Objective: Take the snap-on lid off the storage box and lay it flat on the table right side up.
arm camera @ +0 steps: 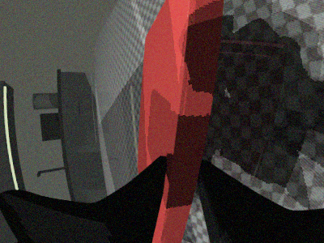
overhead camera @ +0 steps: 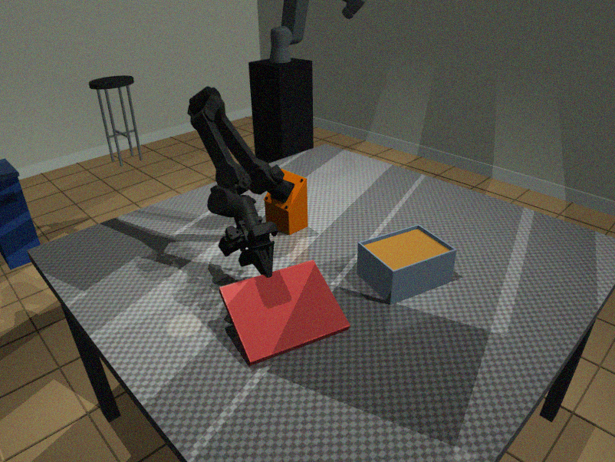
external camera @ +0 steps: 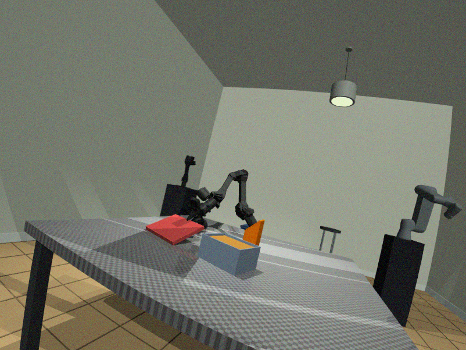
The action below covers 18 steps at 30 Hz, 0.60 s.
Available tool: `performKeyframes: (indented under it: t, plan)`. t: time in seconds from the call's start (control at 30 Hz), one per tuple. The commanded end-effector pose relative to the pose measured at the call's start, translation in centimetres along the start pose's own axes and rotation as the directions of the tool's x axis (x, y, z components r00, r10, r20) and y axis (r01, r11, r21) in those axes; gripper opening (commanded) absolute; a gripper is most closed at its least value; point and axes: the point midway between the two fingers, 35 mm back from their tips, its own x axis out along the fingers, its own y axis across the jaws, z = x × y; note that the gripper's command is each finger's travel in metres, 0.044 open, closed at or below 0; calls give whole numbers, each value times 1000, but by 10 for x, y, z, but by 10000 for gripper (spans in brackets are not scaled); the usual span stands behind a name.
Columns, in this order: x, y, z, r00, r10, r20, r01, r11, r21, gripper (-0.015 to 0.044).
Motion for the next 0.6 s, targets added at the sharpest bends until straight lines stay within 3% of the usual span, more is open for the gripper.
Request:
performKeyframes:
  t: [0.0, 0.4, 0.57]
  plan:
    - [3, -11, -3, 1000, -27, -6, 27, 1000, -4, 0]
    - [9, -19, -4, 1000, -28, -6, 28, 1000, -4, 0]
    - [6, -8, 0, 1000, -27, -6, 27, 1000, -4, 131]
